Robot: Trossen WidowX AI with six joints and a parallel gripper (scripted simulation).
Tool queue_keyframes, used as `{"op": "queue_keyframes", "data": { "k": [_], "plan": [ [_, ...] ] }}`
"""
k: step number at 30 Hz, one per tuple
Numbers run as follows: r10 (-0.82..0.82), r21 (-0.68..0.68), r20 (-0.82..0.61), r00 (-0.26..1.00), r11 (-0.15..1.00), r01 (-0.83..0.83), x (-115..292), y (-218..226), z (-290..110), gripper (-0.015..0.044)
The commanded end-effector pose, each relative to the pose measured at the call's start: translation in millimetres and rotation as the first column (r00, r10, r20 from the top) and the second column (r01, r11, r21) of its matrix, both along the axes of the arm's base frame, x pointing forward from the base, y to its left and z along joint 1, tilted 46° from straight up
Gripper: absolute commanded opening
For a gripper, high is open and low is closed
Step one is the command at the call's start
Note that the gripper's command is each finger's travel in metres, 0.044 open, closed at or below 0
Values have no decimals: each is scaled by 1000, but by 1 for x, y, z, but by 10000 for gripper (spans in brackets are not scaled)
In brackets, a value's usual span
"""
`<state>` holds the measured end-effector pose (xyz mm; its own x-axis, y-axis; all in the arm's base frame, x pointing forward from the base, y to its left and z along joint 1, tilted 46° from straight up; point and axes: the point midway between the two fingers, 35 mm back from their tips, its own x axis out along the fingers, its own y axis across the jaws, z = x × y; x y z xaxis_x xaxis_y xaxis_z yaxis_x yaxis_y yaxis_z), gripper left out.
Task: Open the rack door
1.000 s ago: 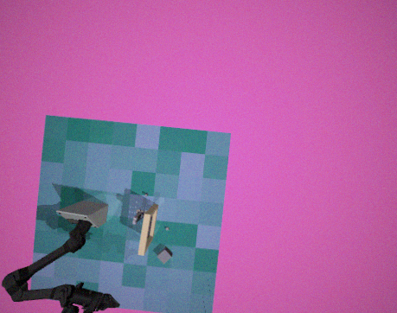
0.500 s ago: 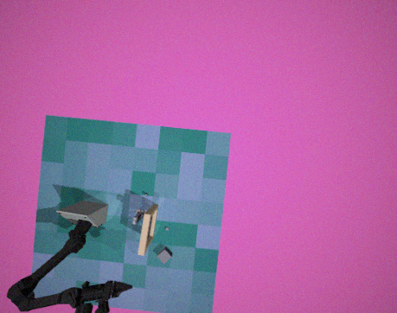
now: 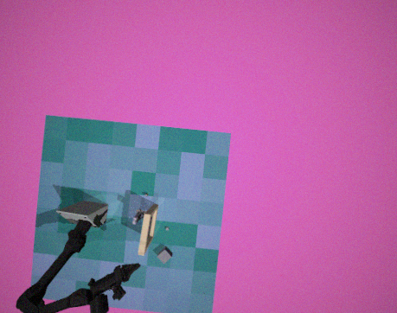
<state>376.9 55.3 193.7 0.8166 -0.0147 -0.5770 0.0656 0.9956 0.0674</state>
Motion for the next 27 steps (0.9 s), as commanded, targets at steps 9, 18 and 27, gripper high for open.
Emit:
{"op": "queue_keyframes", "data": {
  "k": [9, 18, 27],
  "plan": [
    [-58, -49, -253, 966, 998, 47, -1, 24, -49, 295],
    [-123, -141, -424, 897, 988, 69, -10, 40, -86, 295],
    [-208, -267, -548, 810, 962, 67, -24, 53, -117, 295]
  ]
}}
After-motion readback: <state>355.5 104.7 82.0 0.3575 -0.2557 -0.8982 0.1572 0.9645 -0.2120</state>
